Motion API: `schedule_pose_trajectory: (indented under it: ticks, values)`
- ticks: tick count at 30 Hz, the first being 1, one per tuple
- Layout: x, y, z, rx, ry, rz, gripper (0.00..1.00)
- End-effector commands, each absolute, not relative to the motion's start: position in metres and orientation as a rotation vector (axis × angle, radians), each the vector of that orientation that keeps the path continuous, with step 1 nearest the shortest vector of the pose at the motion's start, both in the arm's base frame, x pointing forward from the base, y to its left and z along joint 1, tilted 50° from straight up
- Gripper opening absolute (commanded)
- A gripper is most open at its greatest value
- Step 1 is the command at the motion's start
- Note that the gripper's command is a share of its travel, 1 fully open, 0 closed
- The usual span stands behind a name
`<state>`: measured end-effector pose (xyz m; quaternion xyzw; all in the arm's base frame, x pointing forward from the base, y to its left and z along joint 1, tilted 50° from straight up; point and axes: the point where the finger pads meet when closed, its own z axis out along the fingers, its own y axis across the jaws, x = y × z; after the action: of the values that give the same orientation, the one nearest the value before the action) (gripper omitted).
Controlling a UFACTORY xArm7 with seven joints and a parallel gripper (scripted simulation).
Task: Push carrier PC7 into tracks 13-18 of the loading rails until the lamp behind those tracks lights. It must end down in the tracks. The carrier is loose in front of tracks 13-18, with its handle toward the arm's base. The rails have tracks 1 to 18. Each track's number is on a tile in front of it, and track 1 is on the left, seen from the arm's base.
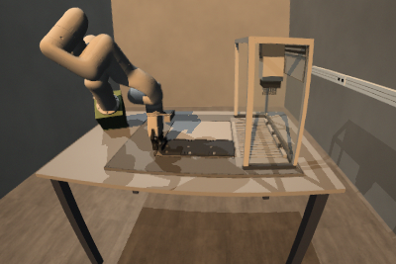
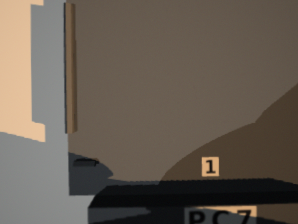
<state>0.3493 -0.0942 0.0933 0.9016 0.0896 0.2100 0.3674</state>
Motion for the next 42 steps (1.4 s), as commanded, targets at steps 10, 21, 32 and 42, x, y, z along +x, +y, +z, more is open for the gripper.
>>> schedule_pose_trajectory:
  ticks: [10, 21, 32, 42]
  values:
    - [0.360, -0.090, 0.097, 2.316, 0.232, 0.543, 0.82]
    - [0.370, -0.086, 0.101, 2.316, 0.232, 0.543, 0.82]
    - [0.378, -0.083, 0.104, 2.316, 0.232, 0.543, 0.82]
    - [0.385, -0.081, 0.106, 2.316, 0.232, 0.543, 0.82]
